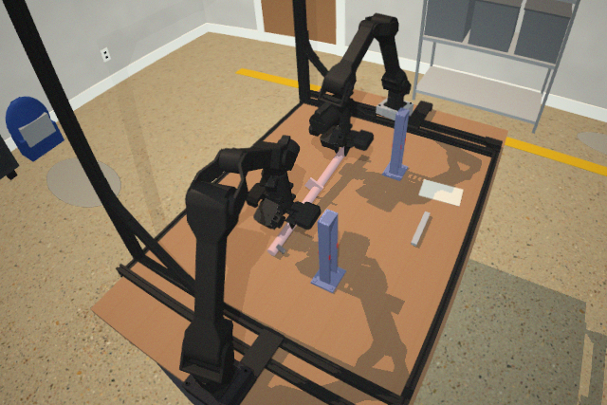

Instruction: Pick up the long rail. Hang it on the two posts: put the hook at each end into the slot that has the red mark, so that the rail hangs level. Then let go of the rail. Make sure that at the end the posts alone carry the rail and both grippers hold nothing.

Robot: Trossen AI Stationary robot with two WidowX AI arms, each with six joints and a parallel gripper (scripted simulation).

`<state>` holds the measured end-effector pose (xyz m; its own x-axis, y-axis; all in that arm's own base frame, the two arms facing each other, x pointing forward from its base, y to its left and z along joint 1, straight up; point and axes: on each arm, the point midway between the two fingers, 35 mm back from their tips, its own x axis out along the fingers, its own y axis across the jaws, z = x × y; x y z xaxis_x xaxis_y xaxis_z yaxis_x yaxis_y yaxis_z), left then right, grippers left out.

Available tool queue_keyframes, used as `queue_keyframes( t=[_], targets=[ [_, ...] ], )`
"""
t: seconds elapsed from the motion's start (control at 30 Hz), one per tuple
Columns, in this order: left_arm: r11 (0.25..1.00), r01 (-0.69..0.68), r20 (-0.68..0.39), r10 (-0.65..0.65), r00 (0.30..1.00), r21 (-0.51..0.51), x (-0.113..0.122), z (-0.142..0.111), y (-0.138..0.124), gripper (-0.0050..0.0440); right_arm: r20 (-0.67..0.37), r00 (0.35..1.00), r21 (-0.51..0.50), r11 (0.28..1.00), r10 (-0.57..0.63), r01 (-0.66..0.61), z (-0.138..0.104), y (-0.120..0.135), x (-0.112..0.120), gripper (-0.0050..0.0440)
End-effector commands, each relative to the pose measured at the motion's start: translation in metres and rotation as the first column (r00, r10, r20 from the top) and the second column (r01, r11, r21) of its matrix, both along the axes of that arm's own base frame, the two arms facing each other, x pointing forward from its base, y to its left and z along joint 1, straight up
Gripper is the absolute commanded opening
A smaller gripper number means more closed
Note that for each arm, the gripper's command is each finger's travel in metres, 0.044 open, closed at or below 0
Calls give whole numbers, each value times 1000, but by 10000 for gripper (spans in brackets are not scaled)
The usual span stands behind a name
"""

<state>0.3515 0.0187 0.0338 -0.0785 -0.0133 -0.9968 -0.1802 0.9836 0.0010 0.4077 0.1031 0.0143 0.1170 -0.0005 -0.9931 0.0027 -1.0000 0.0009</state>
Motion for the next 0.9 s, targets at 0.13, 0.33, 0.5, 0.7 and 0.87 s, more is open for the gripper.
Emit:
queue_keyframes(
  t=[0.13,0.33,0.5,0.7,0.87],
  targets=[
    [1000,-2,3,2,1000,0,1,0,0,0,-6,1000,2,1000,5,-5,-11,-1,-2,160],
    [1000,-2,3,2,1000,0,1,0,0,0,-6,1000,2,1000,5,-5,-21,-1,-2,160],
    [1000,-2,3,2,1000,0,1,0,0,0,-6,1000,2,1000,5,-5,-25,-1,-2,160],
    [1000,-2,3,2,1000,0,1,0,0,0,-6,1000,2,1000,5,-5,-25,-1,0,112],
    [1000,-2,3,2,1000,0,1,0,0,0,-6,1000,2,1000,5,-5,-25,-1,0,64]
  ],
)
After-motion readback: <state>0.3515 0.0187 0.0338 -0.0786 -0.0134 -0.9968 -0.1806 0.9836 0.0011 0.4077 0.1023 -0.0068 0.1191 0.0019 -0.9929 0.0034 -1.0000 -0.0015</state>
